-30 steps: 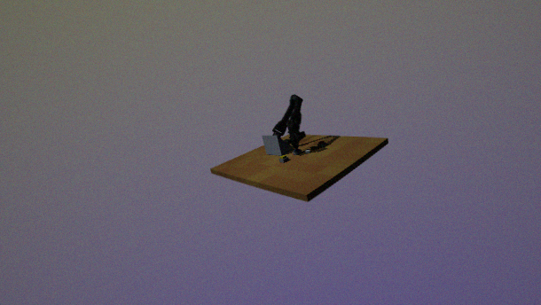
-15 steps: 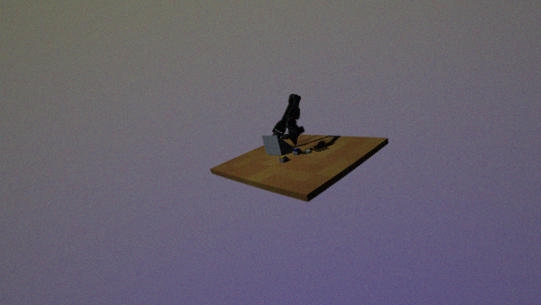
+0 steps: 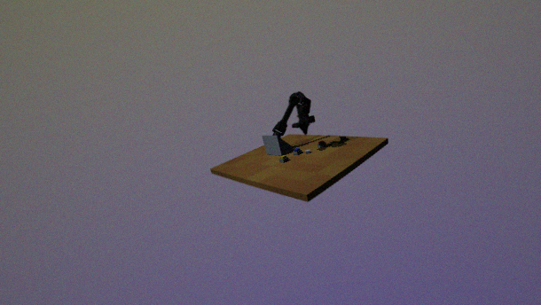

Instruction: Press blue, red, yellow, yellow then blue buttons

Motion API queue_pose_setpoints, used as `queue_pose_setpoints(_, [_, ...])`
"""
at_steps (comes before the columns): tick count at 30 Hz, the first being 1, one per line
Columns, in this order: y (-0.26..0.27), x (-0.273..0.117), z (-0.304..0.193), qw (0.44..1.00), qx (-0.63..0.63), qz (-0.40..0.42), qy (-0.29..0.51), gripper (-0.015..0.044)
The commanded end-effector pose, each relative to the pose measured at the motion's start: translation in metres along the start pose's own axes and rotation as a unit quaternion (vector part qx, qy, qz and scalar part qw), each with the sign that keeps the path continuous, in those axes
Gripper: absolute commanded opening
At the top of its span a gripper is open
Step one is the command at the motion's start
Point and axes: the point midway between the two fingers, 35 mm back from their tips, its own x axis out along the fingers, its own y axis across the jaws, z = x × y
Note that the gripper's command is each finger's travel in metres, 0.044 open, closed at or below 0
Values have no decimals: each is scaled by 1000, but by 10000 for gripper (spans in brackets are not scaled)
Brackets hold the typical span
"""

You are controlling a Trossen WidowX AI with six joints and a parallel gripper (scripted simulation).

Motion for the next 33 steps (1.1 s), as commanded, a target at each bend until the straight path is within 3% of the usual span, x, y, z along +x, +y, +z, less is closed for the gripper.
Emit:
queue_pose_setpoints(1, [60,-2,22,1000,-8,7,-4,20])
queue_pose_setpoints(5, [111,-1,29,1000,-10,19,-1,20])
queue_pose_setpoints(10, [111,2,29,1000,-10,19,-1,20])
queue_pose_setpoints(15, [114,58,29,1000,-11,21,-1,20])
queue_pose_setpoints(33, [115,83,29,1000,-11,21,-1,20])
